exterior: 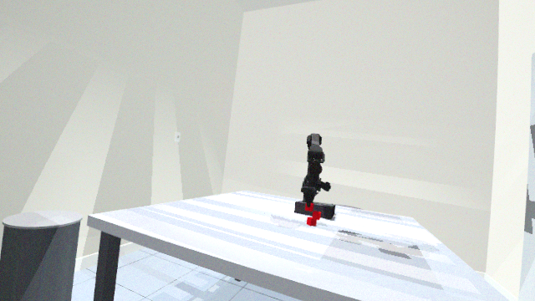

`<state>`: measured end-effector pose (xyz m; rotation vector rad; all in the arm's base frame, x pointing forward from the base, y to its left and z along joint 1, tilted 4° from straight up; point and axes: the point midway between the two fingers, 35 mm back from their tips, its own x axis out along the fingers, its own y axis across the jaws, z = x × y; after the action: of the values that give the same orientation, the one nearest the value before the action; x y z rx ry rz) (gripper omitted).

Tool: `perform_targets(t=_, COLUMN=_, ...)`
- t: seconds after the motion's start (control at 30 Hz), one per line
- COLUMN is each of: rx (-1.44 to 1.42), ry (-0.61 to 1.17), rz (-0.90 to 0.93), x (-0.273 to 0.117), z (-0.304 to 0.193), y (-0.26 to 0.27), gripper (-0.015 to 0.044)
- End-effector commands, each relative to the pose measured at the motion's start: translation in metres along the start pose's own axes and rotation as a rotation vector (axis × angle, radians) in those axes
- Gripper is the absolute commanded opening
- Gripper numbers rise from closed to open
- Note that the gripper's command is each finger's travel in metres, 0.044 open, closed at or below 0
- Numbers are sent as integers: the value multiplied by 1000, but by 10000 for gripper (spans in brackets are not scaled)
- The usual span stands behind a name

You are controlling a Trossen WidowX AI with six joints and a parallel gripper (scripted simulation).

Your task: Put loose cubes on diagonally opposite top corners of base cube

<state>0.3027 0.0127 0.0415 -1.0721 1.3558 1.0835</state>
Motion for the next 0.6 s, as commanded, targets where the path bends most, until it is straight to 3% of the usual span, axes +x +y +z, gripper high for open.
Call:
perform_targets(t=0.0, rx=-7, ry=4, rz=-3, x=1, z=0, y=0, gripper=105)
perform_targets(t=0.57, rx=38, ry=-23, rz=2, x=31, z=0, y=-2, gripper=105)
